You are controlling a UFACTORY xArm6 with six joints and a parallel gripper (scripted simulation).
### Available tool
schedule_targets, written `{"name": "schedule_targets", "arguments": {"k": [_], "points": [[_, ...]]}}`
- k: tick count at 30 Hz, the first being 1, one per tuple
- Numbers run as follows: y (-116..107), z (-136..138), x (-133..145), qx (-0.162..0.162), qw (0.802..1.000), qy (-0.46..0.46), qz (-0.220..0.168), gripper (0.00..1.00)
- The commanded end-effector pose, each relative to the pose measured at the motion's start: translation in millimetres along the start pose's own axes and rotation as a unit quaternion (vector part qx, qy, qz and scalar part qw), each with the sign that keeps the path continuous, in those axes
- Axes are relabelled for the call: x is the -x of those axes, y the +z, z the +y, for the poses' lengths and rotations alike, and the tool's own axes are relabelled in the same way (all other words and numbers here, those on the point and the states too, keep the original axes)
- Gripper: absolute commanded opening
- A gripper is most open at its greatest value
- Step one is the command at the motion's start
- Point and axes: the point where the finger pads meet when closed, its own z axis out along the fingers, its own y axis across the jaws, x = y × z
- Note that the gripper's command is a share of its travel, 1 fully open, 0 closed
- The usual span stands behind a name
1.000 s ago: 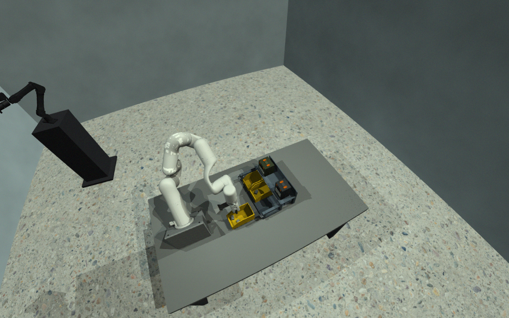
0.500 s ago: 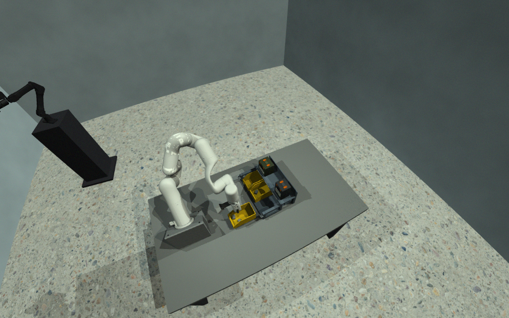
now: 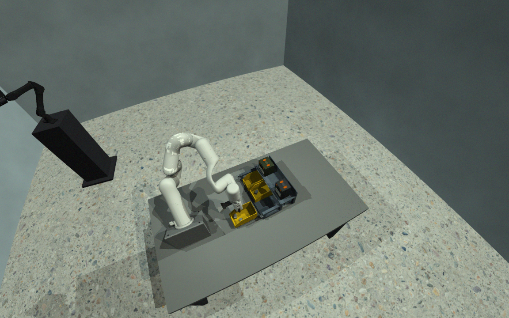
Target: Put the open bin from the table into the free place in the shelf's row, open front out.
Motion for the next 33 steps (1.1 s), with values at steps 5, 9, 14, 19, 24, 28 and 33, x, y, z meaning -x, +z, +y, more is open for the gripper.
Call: {"name": "schedule_targets", "arguments": {"k": [5, 9, 14, 19, 24, 28, 33], "points": [[-1.3, 0.6, 19.8, -0.001, 1.000, -0.001, -0.002, 0.00], [-1.3, 0.6, 19.8, -0.001, 1.000, -0.001, -0.002, 0.00], [-1.3, 0.7, 21.8, -0.001, 1.000, -0.001, -0.002, 0.00], [-1.5, 1.2, 31.6, -0.001, 1.000, -0.001, -0.002, 0.00], [-1.5, 1.2, 31.6, -0.001, 1.000, -0.001, -0.002, 0.00], [-1.5, 1.2, 31.6, -0.001, 1.000, -0.001, -0.002, 0.00], [-1.5, 1.1, 28.9, -0.001, 1.000, -0.001, -0.002, 0.00]]}}
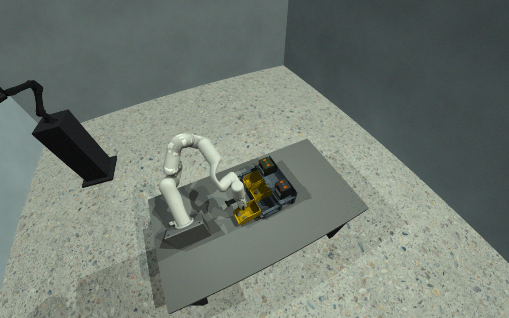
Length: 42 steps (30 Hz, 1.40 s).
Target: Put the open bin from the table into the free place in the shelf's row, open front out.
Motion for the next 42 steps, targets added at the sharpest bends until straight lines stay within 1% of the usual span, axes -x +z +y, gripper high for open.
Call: {"name": "schedule_targets", "arguments": {"k": [1, 31, 36, 42], "points": [[-1.0, -0.4, -1.8, -0.001, 1.000, 0.000, -0.001, 0.00], [-0.9, -0.6, -5.1, -0.001, 1.000, 0.000, -0.001, 0.00], [6.1, -0.7, -12.2, -0.001, 1.000, 0.000, -0.001, 0.00], [6.1, -0.7, -12.2, -0.001, 1.000, 0.000, -0.001, 0.00]]}}
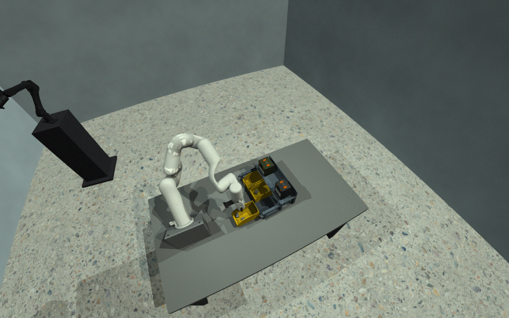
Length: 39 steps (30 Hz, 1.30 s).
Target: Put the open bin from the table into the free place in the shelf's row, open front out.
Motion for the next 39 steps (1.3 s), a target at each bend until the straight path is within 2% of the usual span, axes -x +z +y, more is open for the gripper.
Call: {"name": "schedule_targets", "arguments": {"k": [1, 23, 28, 39], "points": [[-0.7, -0.3, 1.1, -0.001, 1.000, -0.001, -0.002, 0.00], [6.2, -0.3, -5.9, -0.001, 1.000, -0.001, -0.002, 0.00], [16.4, -0.4, -16.5, -0.001, 1.000, -0.001, -0.002, 0.00], [16.4, -0.4, -16.5, -0.001, 1.000, -0.001, -0.002, 0.00]]}}
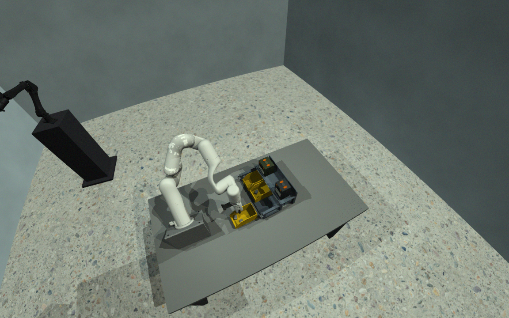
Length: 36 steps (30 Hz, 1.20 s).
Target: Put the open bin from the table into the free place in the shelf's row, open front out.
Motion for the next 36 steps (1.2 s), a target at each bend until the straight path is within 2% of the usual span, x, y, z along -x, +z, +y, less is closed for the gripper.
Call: {"name": "schedule_targets", "arguments": {"k": [1, 36], "points": [[0.5, 0.1, -0.3, 0.000, 1.000, 0.000, 0.000, 0.00], [3.2, 0.8, -1.1, 0.001, 1.000, 0.000, 0.001, 0.00]]}}
